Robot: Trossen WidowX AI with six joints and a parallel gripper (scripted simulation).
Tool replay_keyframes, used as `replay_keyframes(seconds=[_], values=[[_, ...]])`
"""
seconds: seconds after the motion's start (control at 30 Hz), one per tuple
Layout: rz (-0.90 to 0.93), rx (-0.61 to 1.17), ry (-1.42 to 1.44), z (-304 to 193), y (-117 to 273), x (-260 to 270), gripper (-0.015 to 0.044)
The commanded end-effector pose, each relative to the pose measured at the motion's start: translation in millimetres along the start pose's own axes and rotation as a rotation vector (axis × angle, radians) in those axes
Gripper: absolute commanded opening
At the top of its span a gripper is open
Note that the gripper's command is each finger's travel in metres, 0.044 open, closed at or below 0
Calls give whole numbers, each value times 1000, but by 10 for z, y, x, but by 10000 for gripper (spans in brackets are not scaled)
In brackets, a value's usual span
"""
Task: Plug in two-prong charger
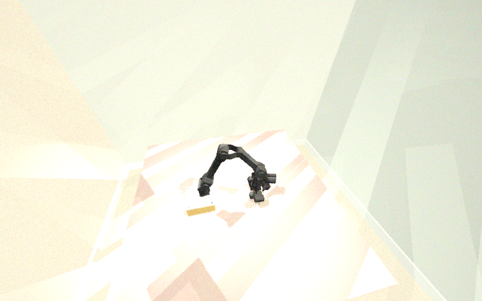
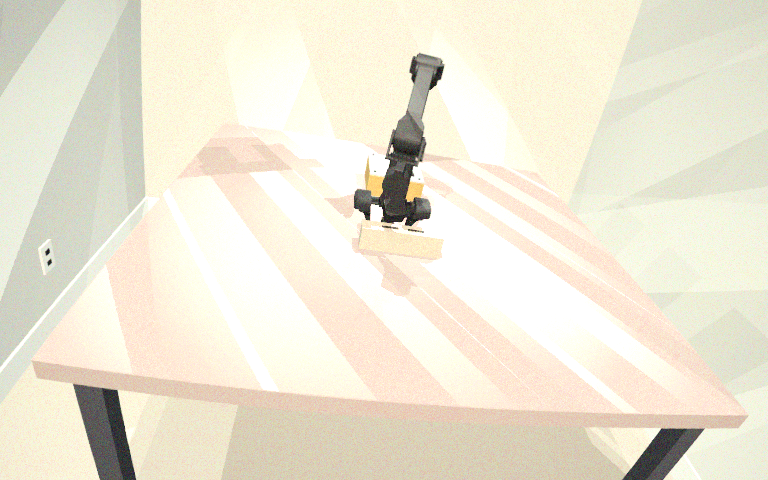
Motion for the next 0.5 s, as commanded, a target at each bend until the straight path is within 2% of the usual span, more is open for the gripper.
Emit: replay_keyframes(seconds=[0.0,0.47], values=[[1,0,1,-19,-12,-3,440],[3,-11,1,-53,-16,-11,440]])
Point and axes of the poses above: the point midway between the two fingers, 35 mm back from their tips, its own y axis back along the fingers, its own x axis across the jaws, z = x × y, the point moved 1 cm from there along y, back along the fingers, and after that the axes turned 15 degrees about -y, right-handed, at the moved point
